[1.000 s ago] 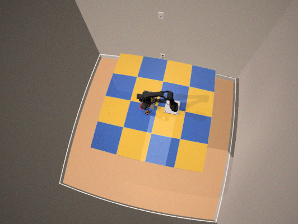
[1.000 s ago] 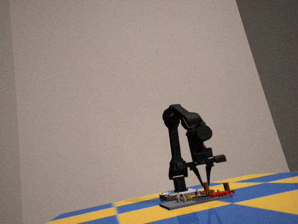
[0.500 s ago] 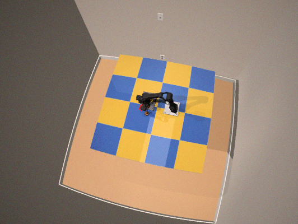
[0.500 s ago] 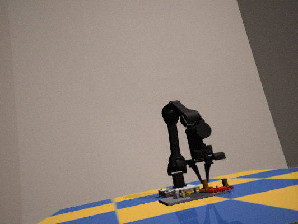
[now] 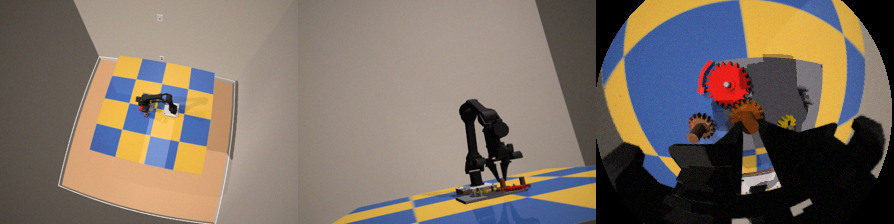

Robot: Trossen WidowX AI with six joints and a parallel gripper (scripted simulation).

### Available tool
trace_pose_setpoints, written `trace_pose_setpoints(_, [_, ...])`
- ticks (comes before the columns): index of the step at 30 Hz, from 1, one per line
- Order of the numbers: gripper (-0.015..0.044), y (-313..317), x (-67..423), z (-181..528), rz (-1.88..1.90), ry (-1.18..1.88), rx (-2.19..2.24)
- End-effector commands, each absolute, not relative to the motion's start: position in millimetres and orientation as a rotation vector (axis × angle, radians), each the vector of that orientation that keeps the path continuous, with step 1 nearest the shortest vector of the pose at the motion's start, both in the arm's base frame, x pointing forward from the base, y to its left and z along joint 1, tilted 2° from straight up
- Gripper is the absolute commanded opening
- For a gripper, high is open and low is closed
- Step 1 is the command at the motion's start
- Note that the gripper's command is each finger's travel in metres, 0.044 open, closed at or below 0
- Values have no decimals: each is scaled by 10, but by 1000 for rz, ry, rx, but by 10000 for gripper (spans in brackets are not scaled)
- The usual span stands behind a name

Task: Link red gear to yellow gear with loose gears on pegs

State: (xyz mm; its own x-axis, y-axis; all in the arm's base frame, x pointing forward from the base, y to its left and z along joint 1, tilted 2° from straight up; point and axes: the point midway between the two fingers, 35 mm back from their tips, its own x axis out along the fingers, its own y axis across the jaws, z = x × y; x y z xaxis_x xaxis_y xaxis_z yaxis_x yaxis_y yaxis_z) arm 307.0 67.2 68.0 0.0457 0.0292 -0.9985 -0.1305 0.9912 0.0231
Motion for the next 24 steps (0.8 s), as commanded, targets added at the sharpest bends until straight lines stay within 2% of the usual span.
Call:
trace_pose_setpoints(1, [140,672,3070,694,89,1523,-46])
trace_pose_setpoints(14, [140,660,3051,1169,5,1526,42])
trace_pose_setpoints(21, [324,1397,2807,1096,183,1518,-135])
trace_pose_setpoints(24, [402,1482,2763,1098,204,1516,-155])
